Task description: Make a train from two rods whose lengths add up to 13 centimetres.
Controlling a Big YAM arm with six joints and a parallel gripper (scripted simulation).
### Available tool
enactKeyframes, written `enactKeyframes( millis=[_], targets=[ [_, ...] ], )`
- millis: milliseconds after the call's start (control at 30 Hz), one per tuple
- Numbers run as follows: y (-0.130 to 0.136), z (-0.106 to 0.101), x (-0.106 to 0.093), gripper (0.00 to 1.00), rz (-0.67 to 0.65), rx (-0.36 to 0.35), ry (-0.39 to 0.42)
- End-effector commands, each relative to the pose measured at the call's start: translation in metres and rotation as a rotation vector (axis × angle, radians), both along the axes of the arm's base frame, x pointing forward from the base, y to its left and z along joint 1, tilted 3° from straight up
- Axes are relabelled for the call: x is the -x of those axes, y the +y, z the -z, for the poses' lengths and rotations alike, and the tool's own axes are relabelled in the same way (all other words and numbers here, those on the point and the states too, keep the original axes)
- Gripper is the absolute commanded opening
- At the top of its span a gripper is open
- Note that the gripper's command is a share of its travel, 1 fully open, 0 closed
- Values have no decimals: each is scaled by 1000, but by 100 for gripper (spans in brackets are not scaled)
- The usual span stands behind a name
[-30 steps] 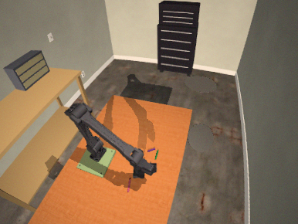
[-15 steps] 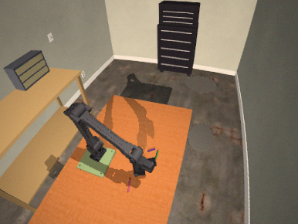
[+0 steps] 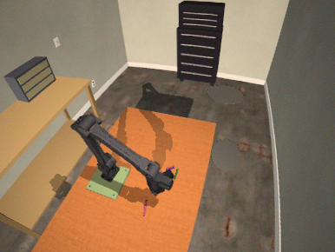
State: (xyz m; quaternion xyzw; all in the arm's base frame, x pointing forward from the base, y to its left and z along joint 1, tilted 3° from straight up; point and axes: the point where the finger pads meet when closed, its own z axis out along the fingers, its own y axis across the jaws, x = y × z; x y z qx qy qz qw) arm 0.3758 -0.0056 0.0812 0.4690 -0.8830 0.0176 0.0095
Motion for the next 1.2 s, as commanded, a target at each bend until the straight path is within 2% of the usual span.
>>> enactKeyframes(
  millis=[0,500,767,867,1167],
  targets=[
    [-2,-17,-11,4,-100,15,-45],
    [-5,-14,-8,4,-92,14,-33],
    [-8,9,-4,4,-88,13,-8],
    [-9,9,-8,4,-86,14,-17],
    [-11,51,-3,4,-87,13,-7]
  ],
)
